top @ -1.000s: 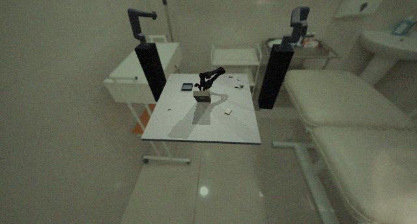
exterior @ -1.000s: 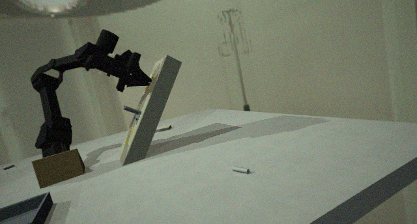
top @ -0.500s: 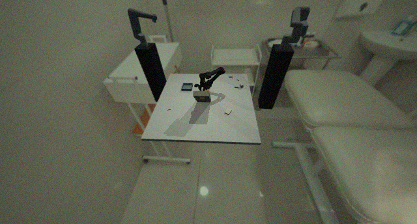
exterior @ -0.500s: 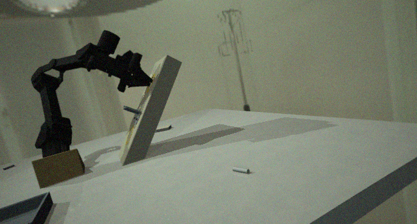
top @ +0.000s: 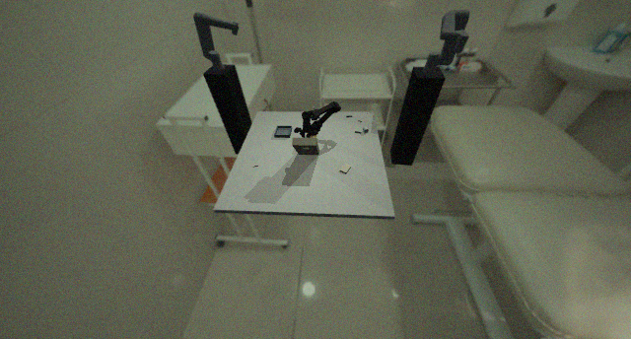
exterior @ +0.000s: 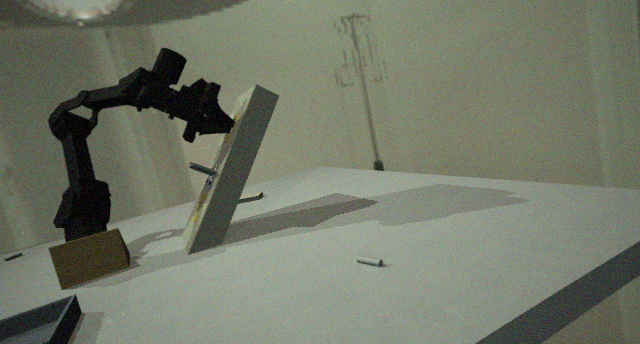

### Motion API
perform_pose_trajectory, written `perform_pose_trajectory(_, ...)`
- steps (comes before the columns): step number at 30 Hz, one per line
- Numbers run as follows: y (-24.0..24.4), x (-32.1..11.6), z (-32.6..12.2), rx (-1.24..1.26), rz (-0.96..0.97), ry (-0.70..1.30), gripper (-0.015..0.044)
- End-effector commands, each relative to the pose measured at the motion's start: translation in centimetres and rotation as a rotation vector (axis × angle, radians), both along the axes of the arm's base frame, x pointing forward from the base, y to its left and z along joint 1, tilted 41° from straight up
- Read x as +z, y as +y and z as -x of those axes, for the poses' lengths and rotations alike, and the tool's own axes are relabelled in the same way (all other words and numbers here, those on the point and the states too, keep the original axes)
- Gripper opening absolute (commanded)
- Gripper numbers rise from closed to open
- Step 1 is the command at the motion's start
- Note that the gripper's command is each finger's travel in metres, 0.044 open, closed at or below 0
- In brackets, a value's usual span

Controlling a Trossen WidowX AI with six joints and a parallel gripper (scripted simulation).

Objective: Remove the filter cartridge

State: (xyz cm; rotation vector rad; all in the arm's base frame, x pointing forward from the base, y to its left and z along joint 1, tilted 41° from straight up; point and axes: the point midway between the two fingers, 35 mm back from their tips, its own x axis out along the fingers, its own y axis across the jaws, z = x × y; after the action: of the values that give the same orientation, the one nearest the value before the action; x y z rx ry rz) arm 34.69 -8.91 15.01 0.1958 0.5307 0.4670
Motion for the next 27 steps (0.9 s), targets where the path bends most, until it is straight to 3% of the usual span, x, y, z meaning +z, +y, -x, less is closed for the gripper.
perform_pose_trajectory(1, 0.19, -0.25, -0.18, 0.000, 0.001, 0.006, 0.0113)
perform_pose_trajectory(12, 0.32, -0.37, -0.38, 0.000, 0.001, 0.006, 0.0113)
perform_pose_trajectory(21, 0.06, -0.11, -0.15, -0.004, -0.002, 0.001, 0.0053)
perform_pose_trajectory(23, 0.06, -0.11, -0.15, -0.004, -0.002, 0.001, 0.0000)
perform_pose_trajectory(27, 0.16, -0.21, -0.25, 0.015, 0.028, -0.016, 0.0000)
